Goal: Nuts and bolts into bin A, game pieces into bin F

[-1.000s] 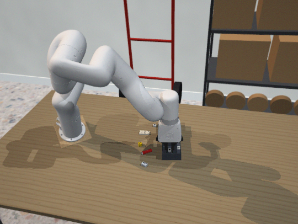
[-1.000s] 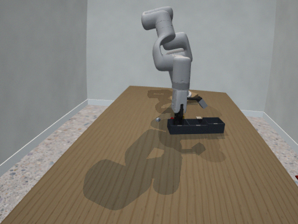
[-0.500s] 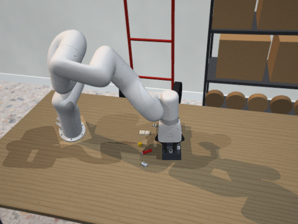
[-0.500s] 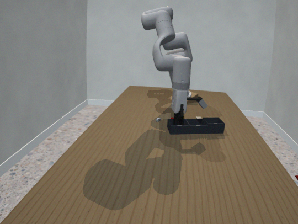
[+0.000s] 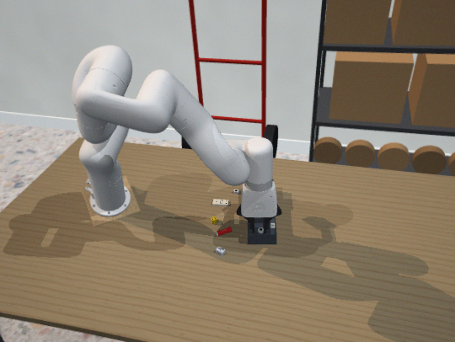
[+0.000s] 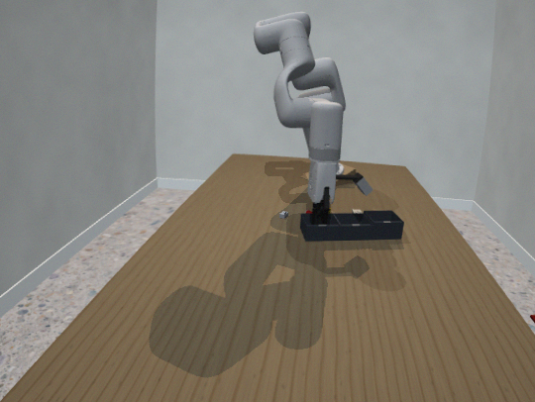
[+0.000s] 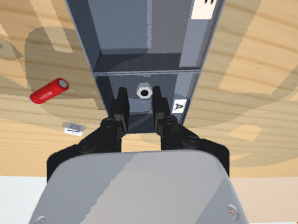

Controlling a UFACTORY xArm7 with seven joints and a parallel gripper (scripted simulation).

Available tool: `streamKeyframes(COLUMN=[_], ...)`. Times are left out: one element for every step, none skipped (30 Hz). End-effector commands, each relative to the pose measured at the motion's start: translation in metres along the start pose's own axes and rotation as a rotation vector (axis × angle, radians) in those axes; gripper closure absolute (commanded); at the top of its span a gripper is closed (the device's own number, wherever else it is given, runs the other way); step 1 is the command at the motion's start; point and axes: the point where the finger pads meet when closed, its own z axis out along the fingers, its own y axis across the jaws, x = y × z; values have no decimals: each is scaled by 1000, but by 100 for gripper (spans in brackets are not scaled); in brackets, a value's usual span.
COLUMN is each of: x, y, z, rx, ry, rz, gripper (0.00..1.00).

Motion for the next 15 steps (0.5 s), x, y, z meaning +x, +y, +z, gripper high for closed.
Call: streamKeyframes(x=[0, 0, 0, 0, 0, 0, 0, 0, 0, 0, 0, 0, 0, 0, 0], y=[2, 2, 2, 2, 2, 2, 2, 2, 2, 2, 2, 2, 2, 2, 2], z=[-5, -7, -8, -9, -11, -12, -13, -15, -16, -16, -16, -17, -19, -20, -21], rx=[-5, -5, -5, -5, -5, -5, -5, -5, -5, -5, -5, -5, -5, -5, -5], ry=[0, 0, 0, 0, 0, 0, 0, 0, 0, 0, 0, 0, 0, 0, 0], rz=[0, 0, 0, 0, 0, 0, 0, 0, 0, 0, 0, 0, 0, 0, 0], gripper=[70, 70, 70, 70, 70, 70, 70, 70, 70, 70, 70, 70, 70, 70, 70])
